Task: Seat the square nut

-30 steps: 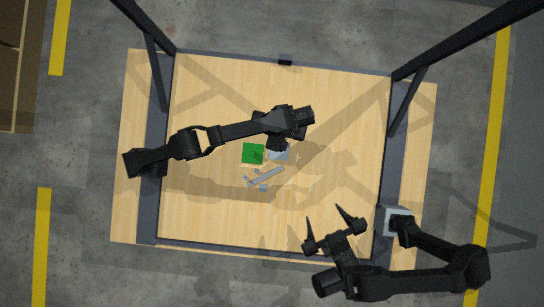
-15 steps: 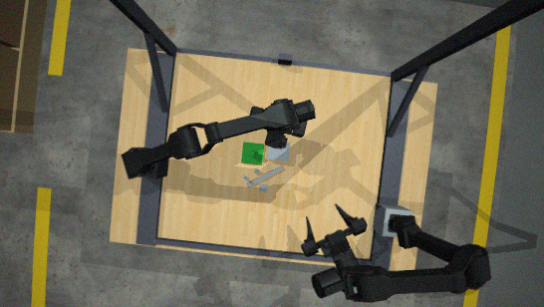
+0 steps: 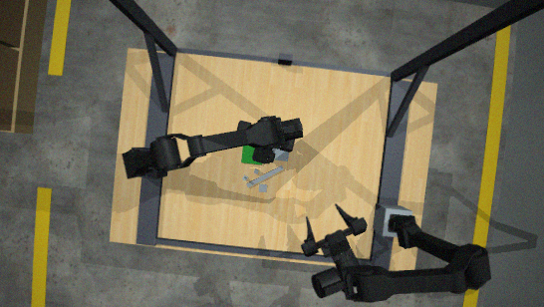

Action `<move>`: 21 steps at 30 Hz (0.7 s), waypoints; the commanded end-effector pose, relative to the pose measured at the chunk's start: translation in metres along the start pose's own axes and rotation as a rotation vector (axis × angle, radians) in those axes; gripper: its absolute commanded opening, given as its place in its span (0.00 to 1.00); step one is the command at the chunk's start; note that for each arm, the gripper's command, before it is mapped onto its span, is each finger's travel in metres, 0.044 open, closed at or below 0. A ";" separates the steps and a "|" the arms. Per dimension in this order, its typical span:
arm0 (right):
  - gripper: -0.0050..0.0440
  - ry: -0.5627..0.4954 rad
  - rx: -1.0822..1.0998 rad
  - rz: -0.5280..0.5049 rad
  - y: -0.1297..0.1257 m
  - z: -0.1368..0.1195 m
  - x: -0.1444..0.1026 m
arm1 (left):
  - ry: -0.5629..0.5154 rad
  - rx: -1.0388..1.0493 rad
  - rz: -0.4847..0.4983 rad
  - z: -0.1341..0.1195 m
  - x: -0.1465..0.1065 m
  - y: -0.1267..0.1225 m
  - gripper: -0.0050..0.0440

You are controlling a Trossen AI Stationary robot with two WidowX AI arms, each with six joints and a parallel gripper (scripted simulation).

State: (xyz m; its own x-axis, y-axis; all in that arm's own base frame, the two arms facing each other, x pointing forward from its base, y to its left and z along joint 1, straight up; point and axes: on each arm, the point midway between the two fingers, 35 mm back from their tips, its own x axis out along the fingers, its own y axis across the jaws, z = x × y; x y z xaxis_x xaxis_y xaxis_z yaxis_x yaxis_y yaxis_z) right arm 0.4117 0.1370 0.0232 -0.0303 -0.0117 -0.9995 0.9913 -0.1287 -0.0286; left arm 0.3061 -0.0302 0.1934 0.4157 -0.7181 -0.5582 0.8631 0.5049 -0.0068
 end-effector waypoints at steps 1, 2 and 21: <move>0.42 0.033 0.003 0.068 -0.009 0.027 -0.023 | -0.005 0.026 0.017 0.007 -0.005 0.001 1.00; 0.42 0.032 0.003 0.068 -0.013 0.034 -0.022 | -0.005 0.026 0.017 0.007 -0.005 0.001 1.00; 0.42 0.021 -0.101 0.068 -0.032 0.067 -0.019 | -0.005 0.026 0.017 0.007 -0.005 0.001 1.00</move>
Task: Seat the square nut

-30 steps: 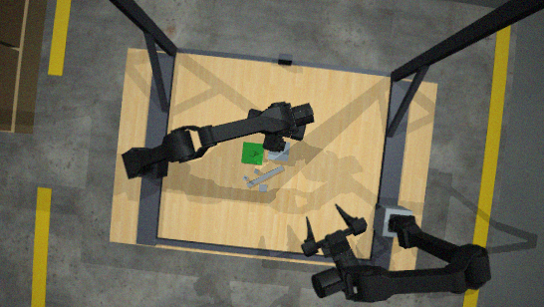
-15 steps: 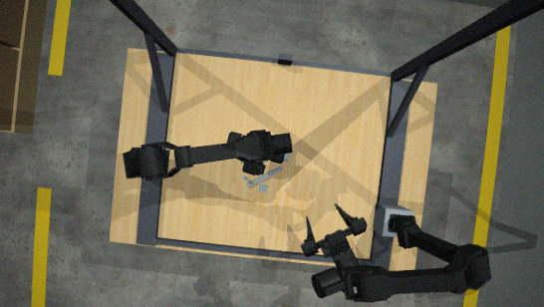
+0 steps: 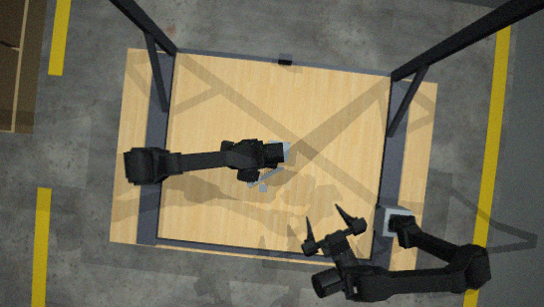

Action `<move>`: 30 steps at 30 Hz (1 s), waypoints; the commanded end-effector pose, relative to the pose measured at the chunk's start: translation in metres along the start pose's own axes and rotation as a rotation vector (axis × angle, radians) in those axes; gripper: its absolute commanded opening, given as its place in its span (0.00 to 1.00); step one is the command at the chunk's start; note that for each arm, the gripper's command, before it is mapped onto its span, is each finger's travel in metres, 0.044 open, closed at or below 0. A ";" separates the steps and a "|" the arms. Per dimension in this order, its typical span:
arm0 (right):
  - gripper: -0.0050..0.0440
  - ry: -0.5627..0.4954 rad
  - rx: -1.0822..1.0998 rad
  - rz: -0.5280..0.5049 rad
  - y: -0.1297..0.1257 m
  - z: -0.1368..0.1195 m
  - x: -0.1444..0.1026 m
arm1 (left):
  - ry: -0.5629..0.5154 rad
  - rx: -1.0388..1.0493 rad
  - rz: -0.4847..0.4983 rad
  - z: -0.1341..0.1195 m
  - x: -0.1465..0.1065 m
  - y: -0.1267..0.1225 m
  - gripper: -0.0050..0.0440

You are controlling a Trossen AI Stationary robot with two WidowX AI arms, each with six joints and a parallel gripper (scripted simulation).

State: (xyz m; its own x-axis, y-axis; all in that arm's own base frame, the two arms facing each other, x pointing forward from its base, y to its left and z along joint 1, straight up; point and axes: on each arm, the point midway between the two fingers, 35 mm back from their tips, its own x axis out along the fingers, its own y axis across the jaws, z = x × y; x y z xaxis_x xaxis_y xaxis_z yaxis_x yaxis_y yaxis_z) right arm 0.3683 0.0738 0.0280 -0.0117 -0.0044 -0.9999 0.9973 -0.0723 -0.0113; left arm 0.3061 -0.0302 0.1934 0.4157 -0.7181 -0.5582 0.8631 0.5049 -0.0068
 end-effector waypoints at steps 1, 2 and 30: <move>0.42 0.011 -0.058 0.051 0.004 -0.001 -0.016 | -0.005 0.026 0.017 0.007 -0.005 0.001 1.00; 0.42 0.013 -0.068 0.054 0.004 -0.001 -0.016 | -0.005 0.026 0.017 0.007 -0.005 0.001 1.00; 0.42 0.005 -0.077 0.020 0.003 -0.001 0.020 | -0.005 0.026 0.017 0.007 -0.005 0.001 1.00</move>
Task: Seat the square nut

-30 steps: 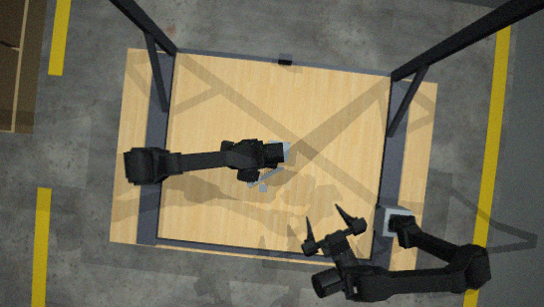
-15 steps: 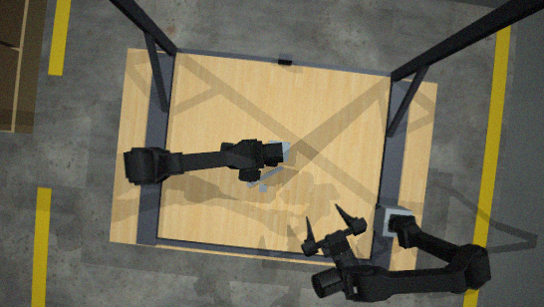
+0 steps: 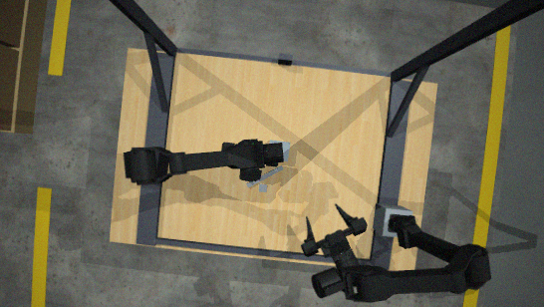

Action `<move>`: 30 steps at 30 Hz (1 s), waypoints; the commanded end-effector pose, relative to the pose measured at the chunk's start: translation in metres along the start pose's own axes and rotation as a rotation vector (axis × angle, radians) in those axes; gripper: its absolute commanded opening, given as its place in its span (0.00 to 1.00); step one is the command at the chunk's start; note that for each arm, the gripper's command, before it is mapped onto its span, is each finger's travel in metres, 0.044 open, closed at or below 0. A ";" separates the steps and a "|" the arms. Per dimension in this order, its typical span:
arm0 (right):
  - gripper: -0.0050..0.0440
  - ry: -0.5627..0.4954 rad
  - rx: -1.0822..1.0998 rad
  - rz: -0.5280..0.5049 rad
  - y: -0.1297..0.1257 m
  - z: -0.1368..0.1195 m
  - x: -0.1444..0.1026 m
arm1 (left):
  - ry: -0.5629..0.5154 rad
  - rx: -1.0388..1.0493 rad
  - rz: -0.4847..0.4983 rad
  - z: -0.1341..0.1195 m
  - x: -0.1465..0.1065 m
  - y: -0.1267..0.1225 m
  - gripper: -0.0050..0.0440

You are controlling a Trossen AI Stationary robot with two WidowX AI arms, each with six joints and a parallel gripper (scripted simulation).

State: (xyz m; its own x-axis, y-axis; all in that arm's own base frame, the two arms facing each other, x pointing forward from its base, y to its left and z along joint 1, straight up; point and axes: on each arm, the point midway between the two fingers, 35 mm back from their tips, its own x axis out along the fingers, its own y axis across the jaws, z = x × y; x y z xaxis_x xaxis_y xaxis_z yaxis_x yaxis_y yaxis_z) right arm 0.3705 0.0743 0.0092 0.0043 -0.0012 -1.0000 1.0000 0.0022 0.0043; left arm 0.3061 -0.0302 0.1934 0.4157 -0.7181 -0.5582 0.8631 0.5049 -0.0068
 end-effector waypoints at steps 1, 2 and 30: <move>0.42 0.002 -0.002 0.010 0.003 -0.001 0.000 | -0.005 0.026 0.017 0.007 -0.005 0.001 1.00; 0.42 0.003 -0.002 0.014 0.004 -0.001 -0.001 | -0.005 0.026 0.017 0.007 -0.005 0.001 1.00; 0.42 0.005 -0.001 0.027 0.005 -0.001 0.010 | -0.005 0.026 0.017 0.007 -0.005 0.001 1.00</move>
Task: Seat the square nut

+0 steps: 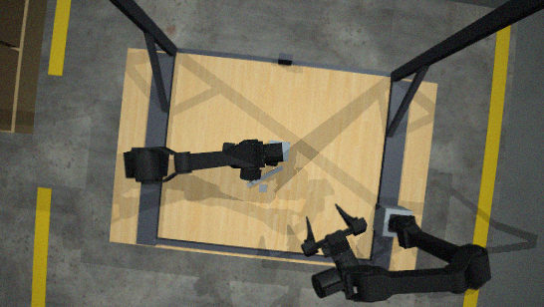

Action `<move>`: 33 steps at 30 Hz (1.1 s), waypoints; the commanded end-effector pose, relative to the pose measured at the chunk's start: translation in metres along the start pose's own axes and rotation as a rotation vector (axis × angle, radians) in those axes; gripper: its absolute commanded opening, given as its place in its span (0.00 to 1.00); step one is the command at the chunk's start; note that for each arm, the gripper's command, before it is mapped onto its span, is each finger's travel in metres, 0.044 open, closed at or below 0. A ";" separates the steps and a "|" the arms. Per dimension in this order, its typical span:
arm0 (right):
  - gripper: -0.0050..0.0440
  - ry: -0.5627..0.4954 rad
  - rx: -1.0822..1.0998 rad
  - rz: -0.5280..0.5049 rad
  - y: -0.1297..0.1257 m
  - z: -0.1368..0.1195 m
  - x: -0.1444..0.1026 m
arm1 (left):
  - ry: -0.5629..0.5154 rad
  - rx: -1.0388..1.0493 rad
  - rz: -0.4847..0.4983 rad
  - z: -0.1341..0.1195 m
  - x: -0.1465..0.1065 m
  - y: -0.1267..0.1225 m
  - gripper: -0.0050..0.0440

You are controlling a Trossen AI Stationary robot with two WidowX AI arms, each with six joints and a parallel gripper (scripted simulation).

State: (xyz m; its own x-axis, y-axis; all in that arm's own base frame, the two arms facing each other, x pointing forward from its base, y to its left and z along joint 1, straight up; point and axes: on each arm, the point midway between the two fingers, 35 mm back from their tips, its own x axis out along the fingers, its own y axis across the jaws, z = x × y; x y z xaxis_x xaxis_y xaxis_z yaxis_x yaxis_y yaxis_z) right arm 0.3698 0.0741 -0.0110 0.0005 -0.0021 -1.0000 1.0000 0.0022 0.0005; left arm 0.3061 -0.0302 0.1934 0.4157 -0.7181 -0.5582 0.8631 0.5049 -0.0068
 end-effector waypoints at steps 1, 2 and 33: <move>0.42 0.005 -0.002 0.024 0.004 -0.001 -0.006 | -0.005 0.026 0.017 0.007 -0.005 0.001 1.00; 0.42 0.002 -0.002 0.008 0.001 0.000 0.000 | -0.005 0.026 0.017 0.007 -0.005 0.001 1.00; 0.59 0.006 -0.001 0.031 0.006 -0.002 0.030 | -0.005 0.026 0.017 0.007 -0.005 0.001 1.00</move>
State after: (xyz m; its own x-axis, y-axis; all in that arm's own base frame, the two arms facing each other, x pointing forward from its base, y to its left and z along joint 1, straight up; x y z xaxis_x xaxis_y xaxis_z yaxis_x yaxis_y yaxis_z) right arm 0.3700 0.0741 -0.0504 0.0007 -0.0021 -1.0000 1.0000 0.0022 0.0007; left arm 0.3061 -0.0302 0.1934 0.4157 -0.7181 -0.5582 0.8631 0.5049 -0.0068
